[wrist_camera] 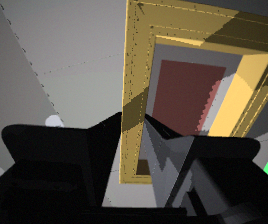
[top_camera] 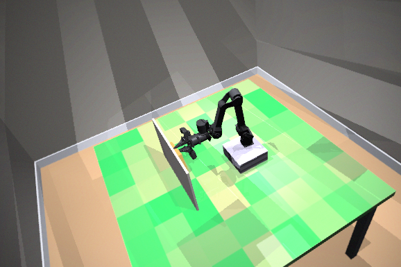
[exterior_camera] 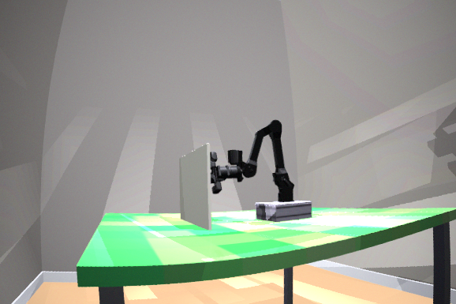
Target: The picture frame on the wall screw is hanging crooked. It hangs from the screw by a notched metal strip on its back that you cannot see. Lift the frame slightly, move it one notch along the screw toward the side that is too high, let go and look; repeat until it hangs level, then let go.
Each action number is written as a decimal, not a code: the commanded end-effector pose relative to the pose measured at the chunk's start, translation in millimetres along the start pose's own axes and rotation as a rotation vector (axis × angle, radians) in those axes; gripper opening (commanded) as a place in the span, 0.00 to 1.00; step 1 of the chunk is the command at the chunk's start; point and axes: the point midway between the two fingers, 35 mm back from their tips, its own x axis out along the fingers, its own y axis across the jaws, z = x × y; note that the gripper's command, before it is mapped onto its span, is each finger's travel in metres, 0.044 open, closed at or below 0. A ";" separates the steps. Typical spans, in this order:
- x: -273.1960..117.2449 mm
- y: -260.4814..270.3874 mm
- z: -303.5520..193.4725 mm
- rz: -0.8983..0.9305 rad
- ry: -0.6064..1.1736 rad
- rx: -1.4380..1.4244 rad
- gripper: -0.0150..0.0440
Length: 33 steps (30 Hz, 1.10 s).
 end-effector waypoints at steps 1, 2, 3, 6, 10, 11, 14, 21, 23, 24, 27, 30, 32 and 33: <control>0.5 5.2 -1.7 0.017 0.007 -0.001 0.25; 0.5 5.2 -1.7 0.017 0.007 -0.001 0.25; 0.5 5.2 -1.7 0.017 0.007 -0.001 0.25; 0.4 5.3 -1.8 0.017 0.007 -0.001 0.25; 0.5 5.1 -2.0 0.017 0.007 -0.001 0.25; 0.4 5.4 -2.1 0.018 0.007 -0.001 0.25; 0.4 5.4 -2.5 0.018 0.007 -0.001 0.25; 0.4 5.3 -3.5 0.018 0.007 0.000 0.25; 0.4 5.3 -3.6 0.018 0.007 0.000 0.25; 0.4 5.2 -3.7 0.018 0.007 0.000 0.25; 0.4 5.0 -4.0 0.018 0.007 0.000 0.25; 0.4 5.0 -4.2 0.018 0.007 0.000 0.25; 0.4 4.8 -4.5 0.018 0.007 0.000 0.25; 0.4 4.8 -4.7 0.018 0.007 0.000 0.25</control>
